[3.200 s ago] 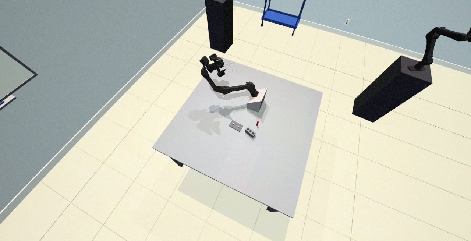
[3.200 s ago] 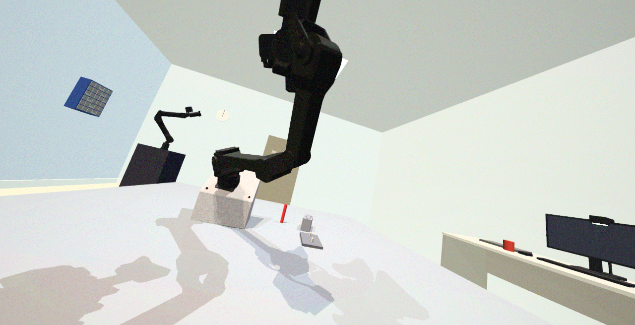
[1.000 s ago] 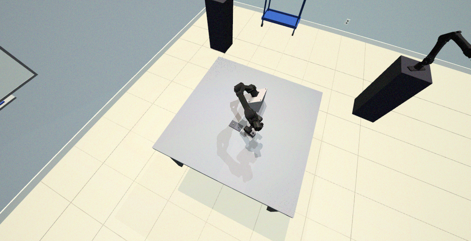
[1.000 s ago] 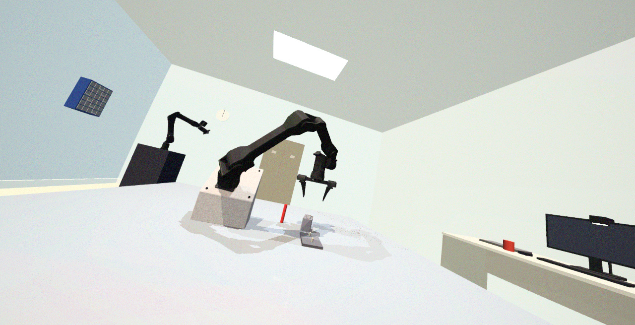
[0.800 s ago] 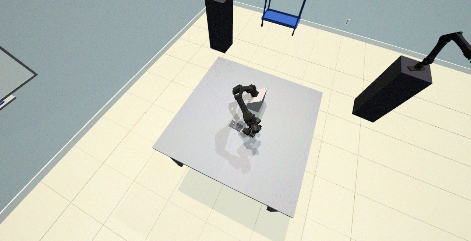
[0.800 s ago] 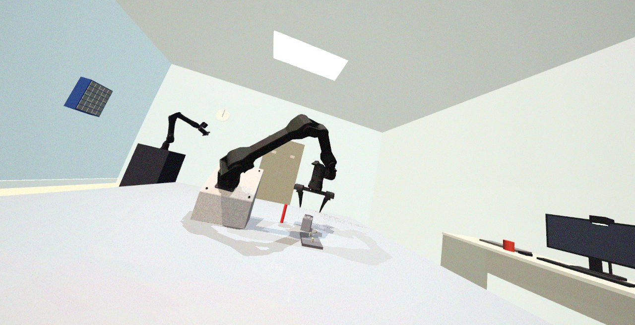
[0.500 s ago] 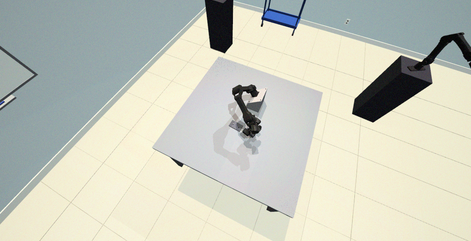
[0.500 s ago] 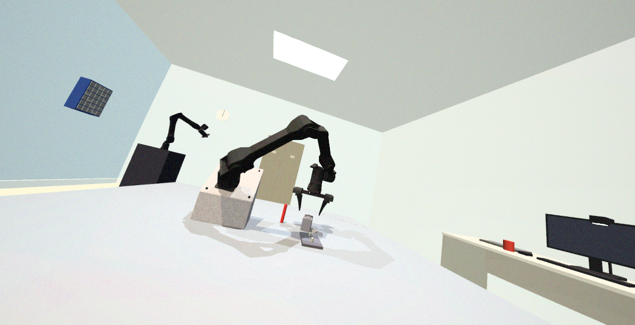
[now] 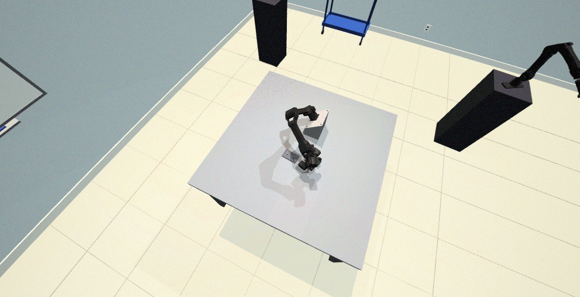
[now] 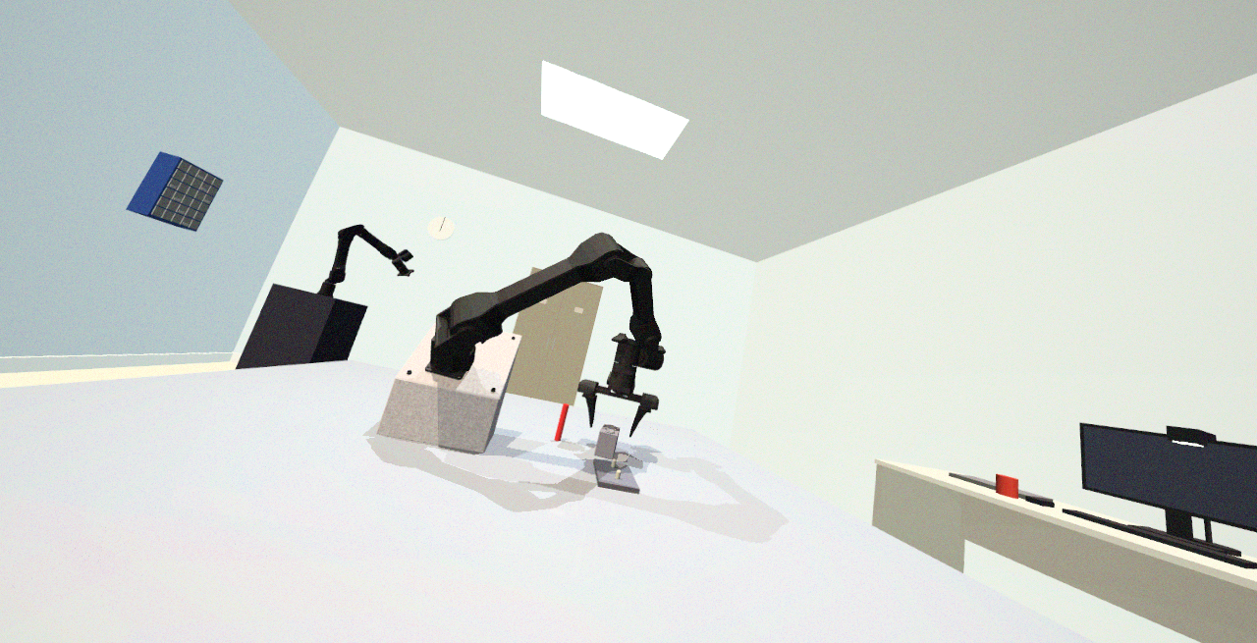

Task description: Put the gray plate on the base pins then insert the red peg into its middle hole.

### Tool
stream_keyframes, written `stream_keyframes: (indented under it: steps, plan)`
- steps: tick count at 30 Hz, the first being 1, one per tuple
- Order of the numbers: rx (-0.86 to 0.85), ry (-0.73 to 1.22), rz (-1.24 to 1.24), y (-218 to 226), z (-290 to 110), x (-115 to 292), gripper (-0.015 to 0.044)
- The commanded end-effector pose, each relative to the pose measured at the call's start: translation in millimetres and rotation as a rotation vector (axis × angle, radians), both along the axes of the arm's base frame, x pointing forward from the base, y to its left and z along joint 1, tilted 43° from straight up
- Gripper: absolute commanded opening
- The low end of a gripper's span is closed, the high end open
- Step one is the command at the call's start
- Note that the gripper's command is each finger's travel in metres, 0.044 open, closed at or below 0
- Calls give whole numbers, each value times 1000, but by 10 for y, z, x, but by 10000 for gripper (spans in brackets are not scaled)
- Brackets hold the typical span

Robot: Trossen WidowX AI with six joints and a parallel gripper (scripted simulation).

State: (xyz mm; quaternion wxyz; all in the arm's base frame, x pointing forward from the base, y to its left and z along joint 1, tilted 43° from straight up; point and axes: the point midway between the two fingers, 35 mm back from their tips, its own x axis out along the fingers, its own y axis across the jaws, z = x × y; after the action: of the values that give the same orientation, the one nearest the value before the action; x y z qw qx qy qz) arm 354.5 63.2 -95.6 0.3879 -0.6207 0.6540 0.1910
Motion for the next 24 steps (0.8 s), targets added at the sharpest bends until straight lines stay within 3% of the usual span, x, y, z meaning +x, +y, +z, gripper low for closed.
stream_keyframes:
  steps: [1,21,24]
  plan:
    - [-6,6,1,-63,-57,-5,440]
    - [-8,6,0,-271,-271,5,440]
    - [-8,6,0,-271,-271,5,361]
